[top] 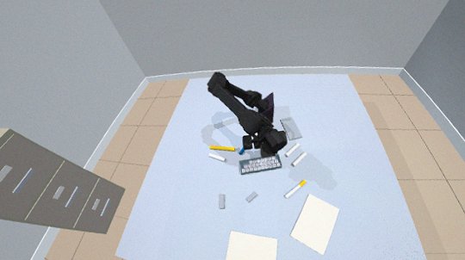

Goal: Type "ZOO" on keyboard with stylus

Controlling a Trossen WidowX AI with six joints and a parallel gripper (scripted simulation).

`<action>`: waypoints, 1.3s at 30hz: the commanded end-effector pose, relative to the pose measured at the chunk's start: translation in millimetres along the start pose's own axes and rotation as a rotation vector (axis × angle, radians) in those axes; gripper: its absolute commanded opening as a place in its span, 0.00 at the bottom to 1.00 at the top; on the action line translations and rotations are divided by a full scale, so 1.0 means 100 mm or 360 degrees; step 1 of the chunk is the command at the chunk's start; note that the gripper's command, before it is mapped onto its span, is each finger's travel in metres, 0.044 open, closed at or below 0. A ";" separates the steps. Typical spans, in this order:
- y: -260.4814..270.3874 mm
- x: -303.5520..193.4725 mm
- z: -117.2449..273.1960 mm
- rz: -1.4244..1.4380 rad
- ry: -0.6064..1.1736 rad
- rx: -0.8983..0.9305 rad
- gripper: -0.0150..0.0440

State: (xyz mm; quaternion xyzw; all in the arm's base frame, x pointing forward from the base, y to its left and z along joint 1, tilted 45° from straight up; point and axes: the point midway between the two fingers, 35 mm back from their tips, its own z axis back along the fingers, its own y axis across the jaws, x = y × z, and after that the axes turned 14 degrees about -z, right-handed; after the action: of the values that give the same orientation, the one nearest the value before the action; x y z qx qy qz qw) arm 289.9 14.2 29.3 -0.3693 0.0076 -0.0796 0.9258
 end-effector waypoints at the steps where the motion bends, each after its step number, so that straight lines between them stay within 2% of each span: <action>1: -0.48 -0.08 -0.16 -0.0361 0.0274 0.0031 0.51; 6: -1.09 -0.38 -0.30 -0.0896 0.0694 0.0042 0.51; 8: -1.16 -0.43 -0.31 -0.0969 0.0751 0.0040 0.51; 39: -1.13 -0.42 -0.50 -0.0969 0.0750 0.0040 0.51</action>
State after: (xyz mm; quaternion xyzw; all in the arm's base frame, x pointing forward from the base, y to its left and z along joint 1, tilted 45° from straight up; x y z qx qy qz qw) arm 229.6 -90.8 70.7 -0.3130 0.1075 -0.4353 0.8373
